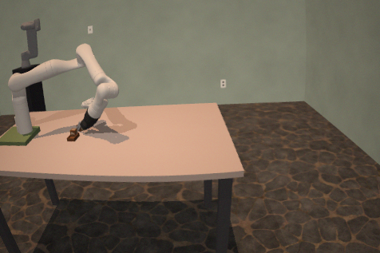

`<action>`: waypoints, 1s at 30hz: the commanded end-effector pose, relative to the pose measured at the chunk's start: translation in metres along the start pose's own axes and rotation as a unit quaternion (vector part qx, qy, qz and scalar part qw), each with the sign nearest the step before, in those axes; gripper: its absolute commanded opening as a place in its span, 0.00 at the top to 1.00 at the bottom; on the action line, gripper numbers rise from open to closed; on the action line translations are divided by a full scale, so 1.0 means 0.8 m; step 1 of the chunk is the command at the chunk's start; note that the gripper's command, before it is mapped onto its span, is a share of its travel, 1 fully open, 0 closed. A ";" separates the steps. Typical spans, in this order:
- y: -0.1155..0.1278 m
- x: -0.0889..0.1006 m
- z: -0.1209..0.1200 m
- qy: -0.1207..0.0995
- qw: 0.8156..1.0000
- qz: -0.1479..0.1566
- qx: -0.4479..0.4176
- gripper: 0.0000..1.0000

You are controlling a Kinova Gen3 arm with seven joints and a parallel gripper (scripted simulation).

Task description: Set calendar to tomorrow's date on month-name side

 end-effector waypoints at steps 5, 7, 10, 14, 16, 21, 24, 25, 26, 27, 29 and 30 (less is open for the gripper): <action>0.000 0.001 0.000 0.000 1.000 0.000 0.000 0.40; 0.000 0.001 0.000 0.000 1.000 0.000 0.000 0.40; 0.000 0.001 0.000 0.000 1.000 0.000 0.000 0.40; 0.000 0.001 0.000 0.000 1.000 0.000 0.000 0.40; 0.000 0.001 0.000 0.000 1.000 0.000 0.000 0.40; 0.000 0.001 0.000 0.000 1.000 0.000 0.000 0.40; 0.000 0.001 0.000 0.000 1.000 0.000 0.000 0.34; 0.000 0.001 0.000 0.000 1.000 0.000 0.000 0.34; 0.000 0.001 0.000 0.000 1.000 0.000 0.000 0.28; 0.000 0.001 0.000 0.000 1.000 0.000 0.000 0.28; 0.000 0.001 0.000 0.000 1.000 0.000 0.000 0.22; 0.000 0.001 0.000 0.000 1.000 0.000 0.000 0.22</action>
Point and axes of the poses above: the point where the finger pads meet when closed, its own x axis back along the fingers, its own z axis across the jaws, y = z × x, the point moved 8 cm from there along x, back along the fingers, and after that the axes turned 6 degrees about -x, right-handed, at the moved point
